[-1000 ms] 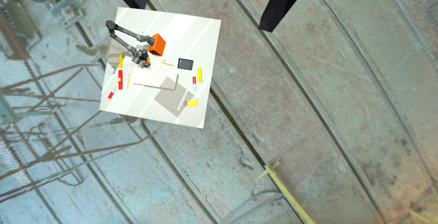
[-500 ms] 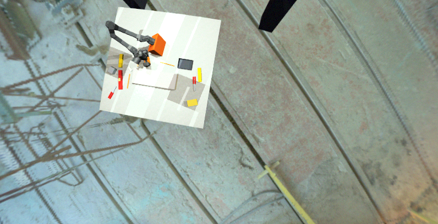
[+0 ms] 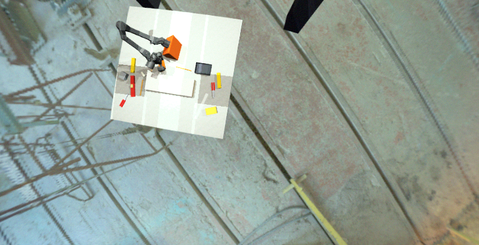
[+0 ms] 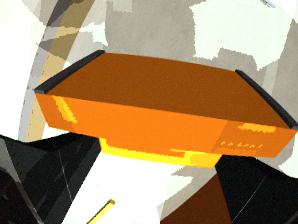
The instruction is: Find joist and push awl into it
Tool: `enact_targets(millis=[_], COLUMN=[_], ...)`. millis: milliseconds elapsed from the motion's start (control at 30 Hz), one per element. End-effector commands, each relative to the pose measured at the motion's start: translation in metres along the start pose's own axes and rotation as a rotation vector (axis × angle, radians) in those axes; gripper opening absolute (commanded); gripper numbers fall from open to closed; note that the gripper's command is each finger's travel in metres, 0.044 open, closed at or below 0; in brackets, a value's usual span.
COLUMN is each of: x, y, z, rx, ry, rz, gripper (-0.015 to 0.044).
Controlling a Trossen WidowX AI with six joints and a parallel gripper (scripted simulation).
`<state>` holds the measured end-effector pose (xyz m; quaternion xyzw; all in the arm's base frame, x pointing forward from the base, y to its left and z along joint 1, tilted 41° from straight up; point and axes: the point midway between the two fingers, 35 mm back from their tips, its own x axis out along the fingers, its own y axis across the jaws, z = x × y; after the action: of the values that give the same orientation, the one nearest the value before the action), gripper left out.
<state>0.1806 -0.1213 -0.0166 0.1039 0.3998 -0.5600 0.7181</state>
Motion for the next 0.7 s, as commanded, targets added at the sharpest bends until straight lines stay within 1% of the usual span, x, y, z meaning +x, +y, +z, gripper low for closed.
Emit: enact_targets(millis=[0,667], x=[-0.006,-0.028], y=[0.003,0.004], z=[0.004,0.006], rx=[0.012,0.013], ry=[-0.009,-0.006], rz=[0.009,0.010], gripper=[0.0000,0.0000])
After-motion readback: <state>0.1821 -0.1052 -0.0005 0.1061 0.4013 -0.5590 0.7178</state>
